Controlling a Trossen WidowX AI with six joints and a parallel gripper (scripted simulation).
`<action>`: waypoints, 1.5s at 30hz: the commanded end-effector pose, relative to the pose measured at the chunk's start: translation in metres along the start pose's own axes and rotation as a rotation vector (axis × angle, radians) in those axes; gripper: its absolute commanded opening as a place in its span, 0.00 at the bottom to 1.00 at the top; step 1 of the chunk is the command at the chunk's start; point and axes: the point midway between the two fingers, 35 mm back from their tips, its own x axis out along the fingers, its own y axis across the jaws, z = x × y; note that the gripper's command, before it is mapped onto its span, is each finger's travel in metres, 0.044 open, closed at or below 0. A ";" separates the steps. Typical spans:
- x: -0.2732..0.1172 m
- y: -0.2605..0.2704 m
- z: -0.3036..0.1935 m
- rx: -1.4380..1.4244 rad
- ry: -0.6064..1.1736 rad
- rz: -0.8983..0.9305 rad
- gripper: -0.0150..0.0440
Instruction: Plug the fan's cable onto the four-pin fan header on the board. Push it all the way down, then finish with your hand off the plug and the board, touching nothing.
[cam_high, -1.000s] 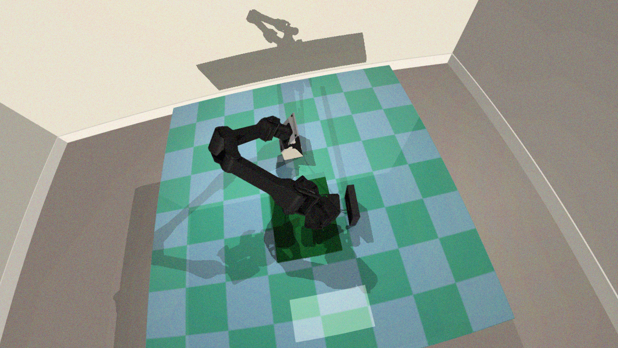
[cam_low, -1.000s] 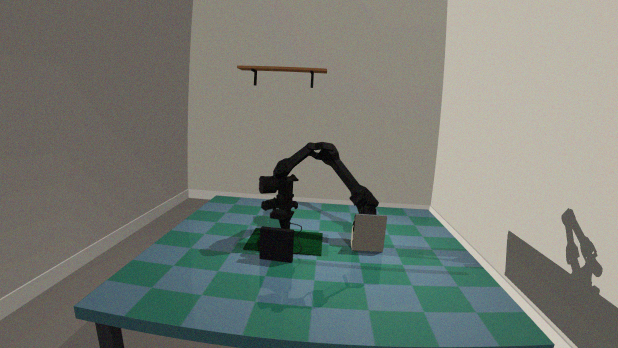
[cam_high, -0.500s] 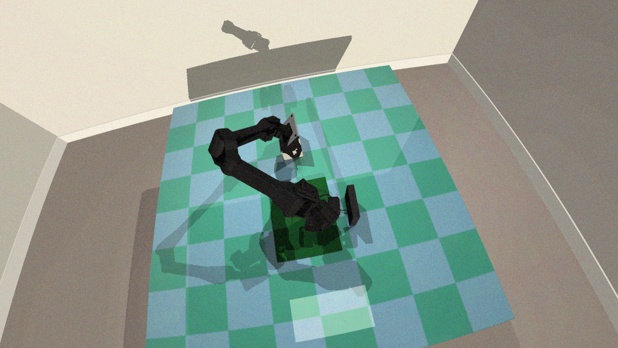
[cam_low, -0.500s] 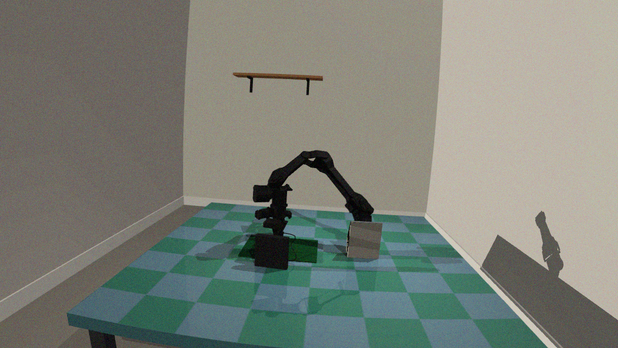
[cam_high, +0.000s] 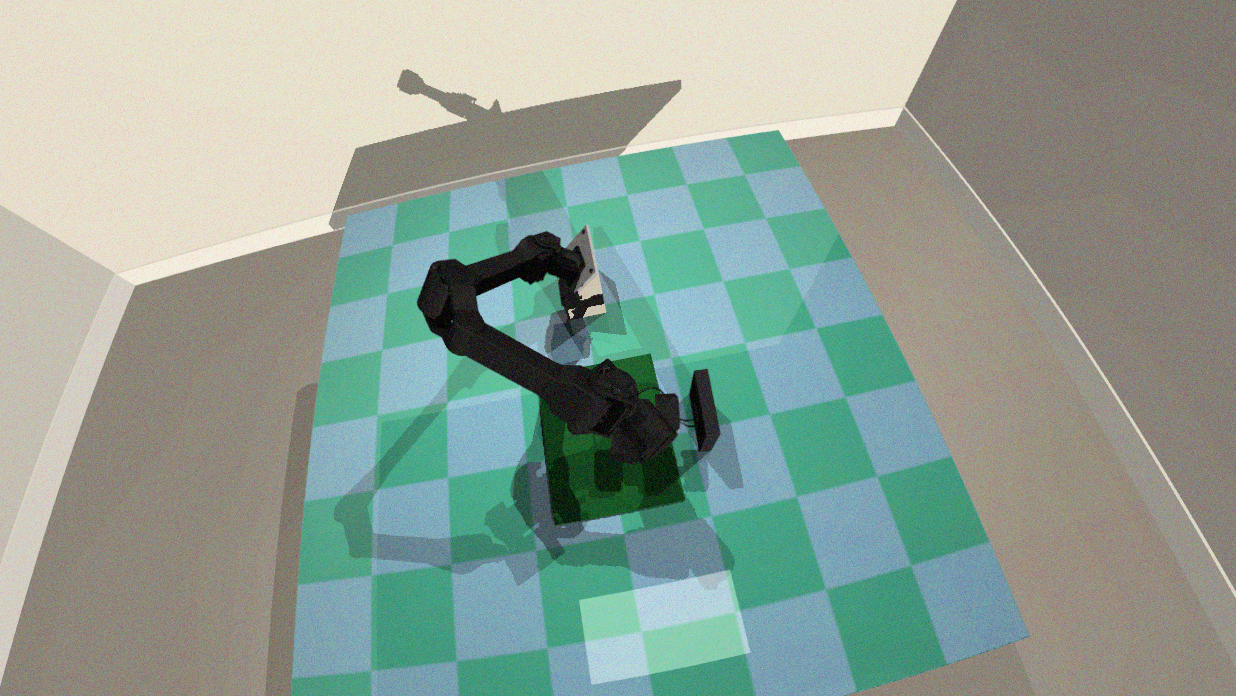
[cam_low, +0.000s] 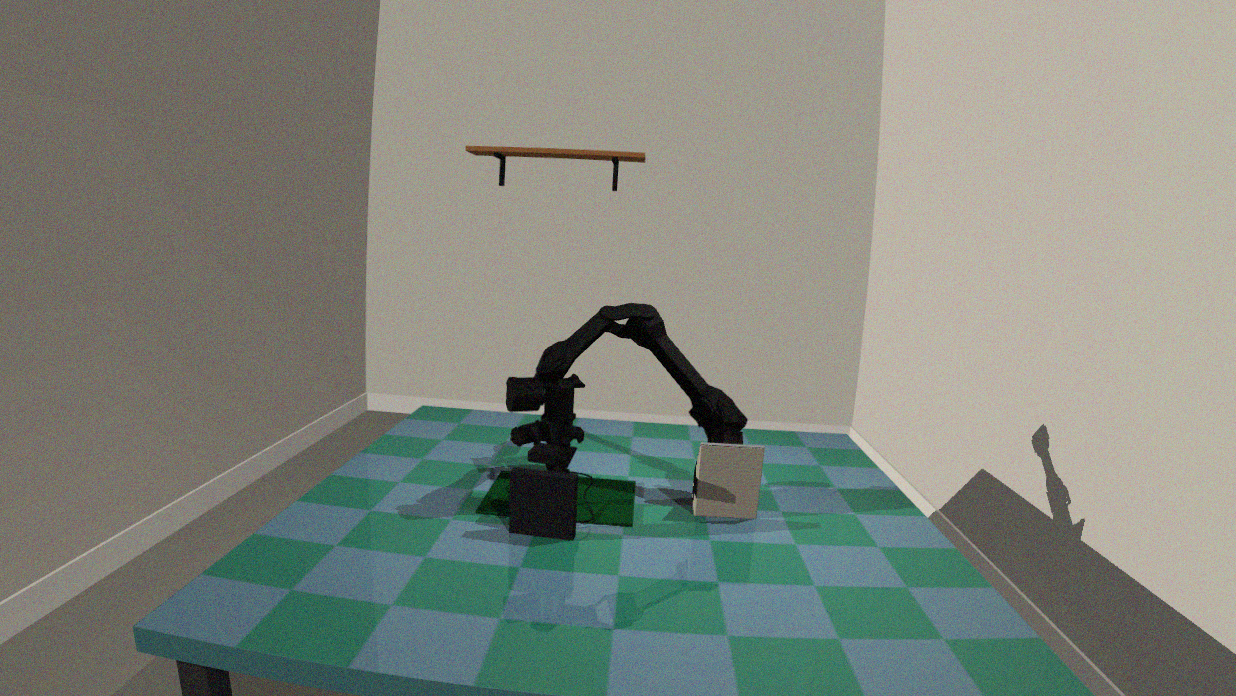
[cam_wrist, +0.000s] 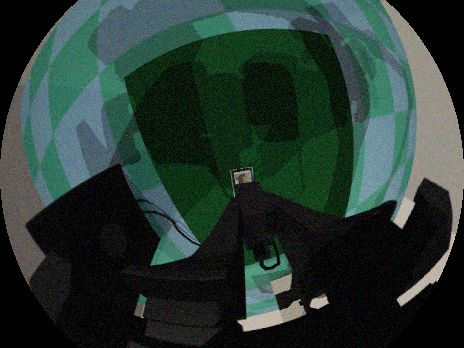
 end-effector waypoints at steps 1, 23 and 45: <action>0.001 -0.001 -0.002 -0.005 -0.001 -0.004 0.25; 0.004 -0.001 -0.001 -0.002 -0.001 -0.004 0.25; 0.008 -0.001 -0.001 -0.004 -0.001 -0.004 0.25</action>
